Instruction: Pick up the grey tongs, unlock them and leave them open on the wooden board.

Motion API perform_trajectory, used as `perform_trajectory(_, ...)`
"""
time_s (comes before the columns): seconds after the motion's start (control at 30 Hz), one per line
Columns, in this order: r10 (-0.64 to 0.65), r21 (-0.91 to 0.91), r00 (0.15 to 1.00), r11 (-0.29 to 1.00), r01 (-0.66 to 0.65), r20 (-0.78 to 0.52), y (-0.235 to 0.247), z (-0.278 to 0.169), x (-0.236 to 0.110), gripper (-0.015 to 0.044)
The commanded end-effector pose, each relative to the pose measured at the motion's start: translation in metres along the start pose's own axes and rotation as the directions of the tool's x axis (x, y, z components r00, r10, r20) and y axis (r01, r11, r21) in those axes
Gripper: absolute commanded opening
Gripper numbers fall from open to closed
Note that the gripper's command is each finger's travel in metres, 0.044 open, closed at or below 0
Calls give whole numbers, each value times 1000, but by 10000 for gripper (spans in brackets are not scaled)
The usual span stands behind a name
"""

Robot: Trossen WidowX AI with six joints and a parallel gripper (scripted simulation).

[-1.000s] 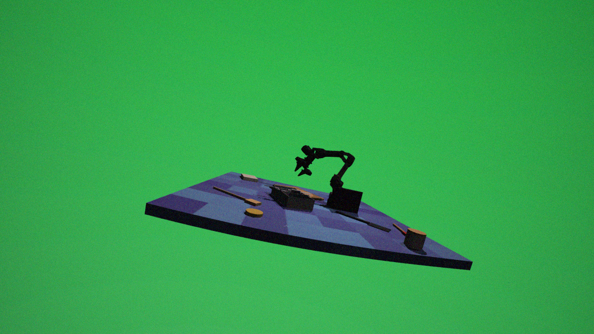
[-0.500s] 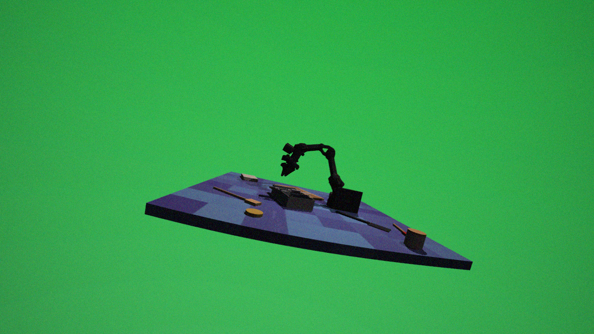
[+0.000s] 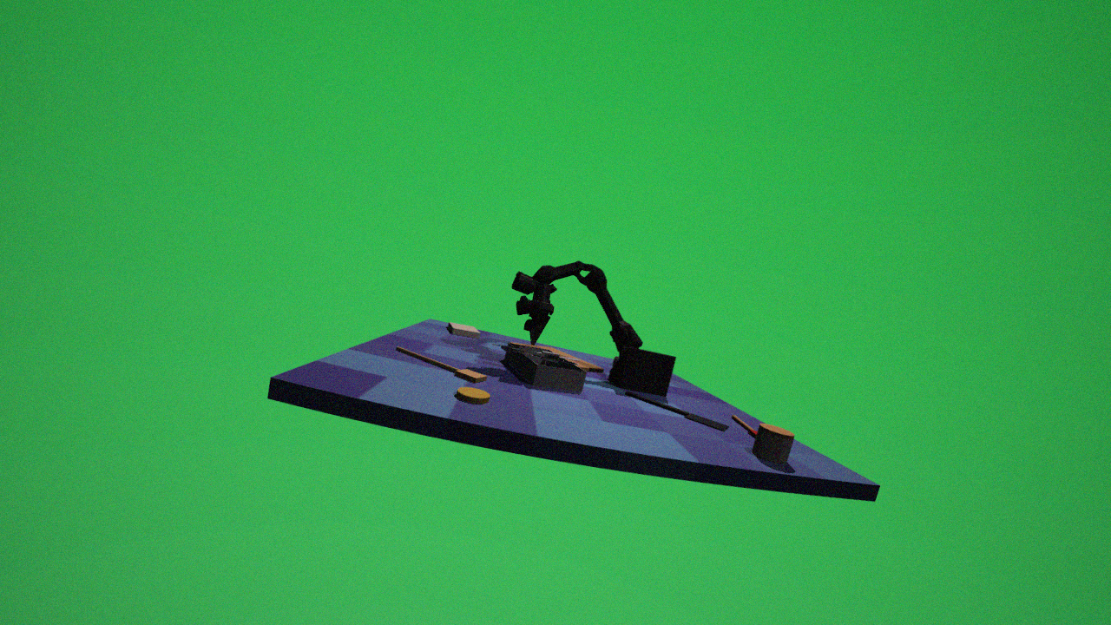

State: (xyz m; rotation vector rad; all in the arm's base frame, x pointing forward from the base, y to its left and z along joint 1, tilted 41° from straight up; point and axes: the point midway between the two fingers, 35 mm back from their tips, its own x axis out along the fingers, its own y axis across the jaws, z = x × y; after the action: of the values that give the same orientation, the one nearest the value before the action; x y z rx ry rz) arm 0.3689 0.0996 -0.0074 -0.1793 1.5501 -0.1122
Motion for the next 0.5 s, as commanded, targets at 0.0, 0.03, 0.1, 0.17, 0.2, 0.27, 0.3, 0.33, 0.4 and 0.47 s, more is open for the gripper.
perform_trajectory(0.0,9,20,1000,1000,-9,7,3,4,-1,260)
perform_trajectory(0.03,9,20,1000,1000,-9,7,6,5,0,260)
perform_trajectory(0.1,8,20,1000,1000,-8,8,11,6,4,260)
perform_trajectory(0.17,8,20,1000,1000,-8,8,11,6,4,260)
perform_trajectory(0.2,8,20,1000,1000,-8,8,11,6,4,260)
perform_trajectory(0.27,8,20,1000,1000,-8,8,11,6,4,260)
perform_trajectory(0.3,8,20,1000,1000,-8,8,11,6,4,260)
perform_trajectory(0.33,8,20,1000,1000,-8,8,11,6,4,260)
perform_trajectory(0.4,8,20,1000,1000,-8,8,12,6,5,260)
perform_trajectory(0.47,8,20,1000,1000,-8,8,12,6,8,260)
